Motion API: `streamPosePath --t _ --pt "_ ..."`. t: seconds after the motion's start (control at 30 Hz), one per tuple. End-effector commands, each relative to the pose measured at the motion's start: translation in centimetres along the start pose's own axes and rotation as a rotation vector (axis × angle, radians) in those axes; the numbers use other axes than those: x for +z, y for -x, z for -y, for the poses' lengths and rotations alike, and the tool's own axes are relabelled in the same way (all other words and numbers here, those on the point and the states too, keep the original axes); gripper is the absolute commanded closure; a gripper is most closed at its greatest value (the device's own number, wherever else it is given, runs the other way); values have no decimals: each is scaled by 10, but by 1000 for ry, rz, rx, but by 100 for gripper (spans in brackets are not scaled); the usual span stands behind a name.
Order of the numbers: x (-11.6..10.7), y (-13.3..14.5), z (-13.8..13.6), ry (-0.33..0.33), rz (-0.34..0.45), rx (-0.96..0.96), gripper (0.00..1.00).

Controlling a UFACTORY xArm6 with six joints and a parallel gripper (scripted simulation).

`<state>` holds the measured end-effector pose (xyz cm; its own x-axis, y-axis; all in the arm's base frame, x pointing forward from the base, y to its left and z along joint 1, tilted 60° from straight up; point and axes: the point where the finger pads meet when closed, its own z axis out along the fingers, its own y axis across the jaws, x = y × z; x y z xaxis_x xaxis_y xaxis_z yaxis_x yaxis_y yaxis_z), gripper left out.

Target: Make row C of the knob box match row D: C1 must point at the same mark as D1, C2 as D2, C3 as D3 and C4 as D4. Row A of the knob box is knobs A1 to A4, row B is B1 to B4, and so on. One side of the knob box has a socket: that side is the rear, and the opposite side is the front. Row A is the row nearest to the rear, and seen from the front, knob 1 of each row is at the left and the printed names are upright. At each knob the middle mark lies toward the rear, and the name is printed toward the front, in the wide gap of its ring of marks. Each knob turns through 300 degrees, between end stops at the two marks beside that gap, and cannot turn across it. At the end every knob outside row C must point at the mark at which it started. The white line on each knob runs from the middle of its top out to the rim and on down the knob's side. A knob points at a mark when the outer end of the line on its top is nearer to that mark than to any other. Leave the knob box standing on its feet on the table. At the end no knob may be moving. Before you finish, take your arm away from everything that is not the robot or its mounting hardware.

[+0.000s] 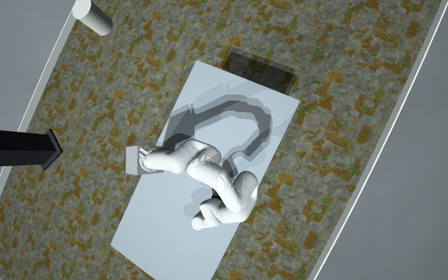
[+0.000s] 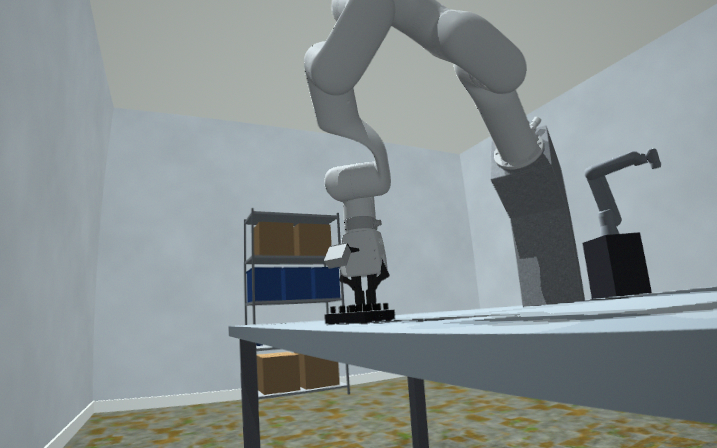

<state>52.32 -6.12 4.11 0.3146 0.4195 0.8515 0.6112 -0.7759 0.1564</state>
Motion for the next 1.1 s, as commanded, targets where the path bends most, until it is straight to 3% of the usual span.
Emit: streamPosePath --t 0.0,0.47,1.07 --pt "-3 0 -1 2 0 0 81" --pt "-34 0 -1 2 0 0 81" --pt "-35 0 -1 2 0 5 81"
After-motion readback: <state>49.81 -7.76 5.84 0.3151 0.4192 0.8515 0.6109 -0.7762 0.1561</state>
